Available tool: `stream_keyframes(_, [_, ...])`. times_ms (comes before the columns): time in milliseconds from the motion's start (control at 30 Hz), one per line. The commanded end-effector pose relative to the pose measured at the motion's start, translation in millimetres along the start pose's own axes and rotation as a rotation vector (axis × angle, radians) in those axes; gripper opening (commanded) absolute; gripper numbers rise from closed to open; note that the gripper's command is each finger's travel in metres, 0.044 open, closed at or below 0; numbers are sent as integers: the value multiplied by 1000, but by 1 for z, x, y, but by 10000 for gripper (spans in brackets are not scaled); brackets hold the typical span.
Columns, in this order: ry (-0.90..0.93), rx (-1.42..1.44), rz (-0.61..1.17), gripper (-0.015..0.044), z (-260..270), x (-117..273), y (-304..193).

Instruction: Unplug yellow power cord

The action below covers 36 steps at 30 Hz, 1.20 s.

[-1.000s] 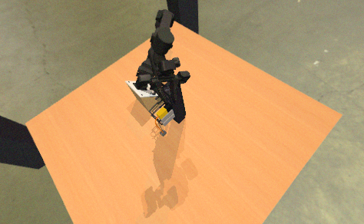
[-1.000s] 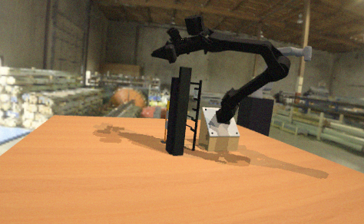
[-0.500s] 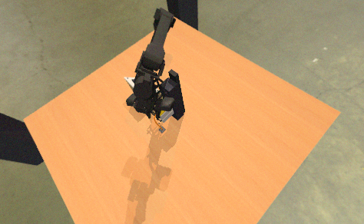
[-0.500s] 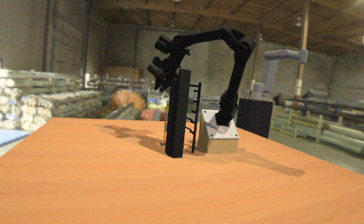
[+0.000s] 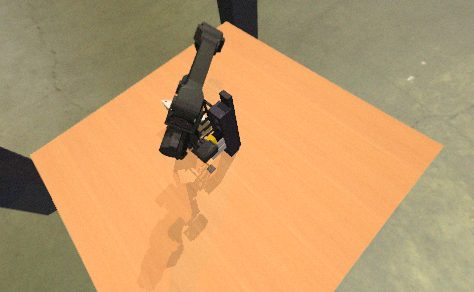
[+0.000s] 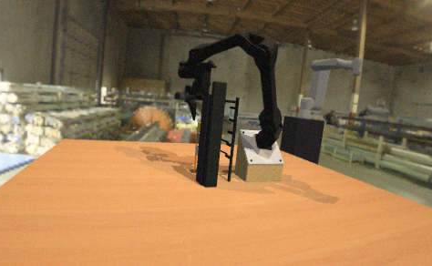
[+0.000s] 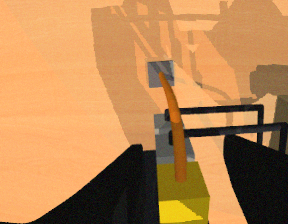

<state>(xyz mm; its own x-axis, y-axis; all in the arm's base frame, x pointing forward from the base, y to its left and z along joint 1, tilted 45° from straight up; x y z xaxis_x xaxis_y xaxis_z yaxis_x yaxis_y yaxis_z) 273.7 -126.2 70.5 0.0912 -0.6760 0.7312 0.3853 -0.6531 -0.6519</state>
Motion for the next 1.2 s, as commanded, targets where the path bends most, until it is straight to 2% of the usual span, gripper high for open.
stream_keyframes(0, [-2, -21, 16, 160, 0, -2, 1])
stream_keyframes(1167, [-2, -21, 19, 160, 8, -2, -38])
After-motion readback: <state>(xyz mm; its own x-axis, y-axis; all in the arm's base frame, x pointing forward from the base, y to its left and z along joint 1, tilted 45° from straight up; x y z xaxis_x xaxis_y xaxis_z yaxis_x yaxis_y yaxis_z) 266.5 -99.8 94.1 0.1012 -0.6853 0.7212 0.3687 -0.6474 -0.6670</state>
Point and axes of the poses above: the point midway between the two fingers, 35 mm back from their tips, its own x axis back along the fingers, its own z axis across the jaws, y = z × x, the point moved 7 cm from there along x, back along the fingers, and after that the axes turned 10 degrees about x, right-handed, at the moved point
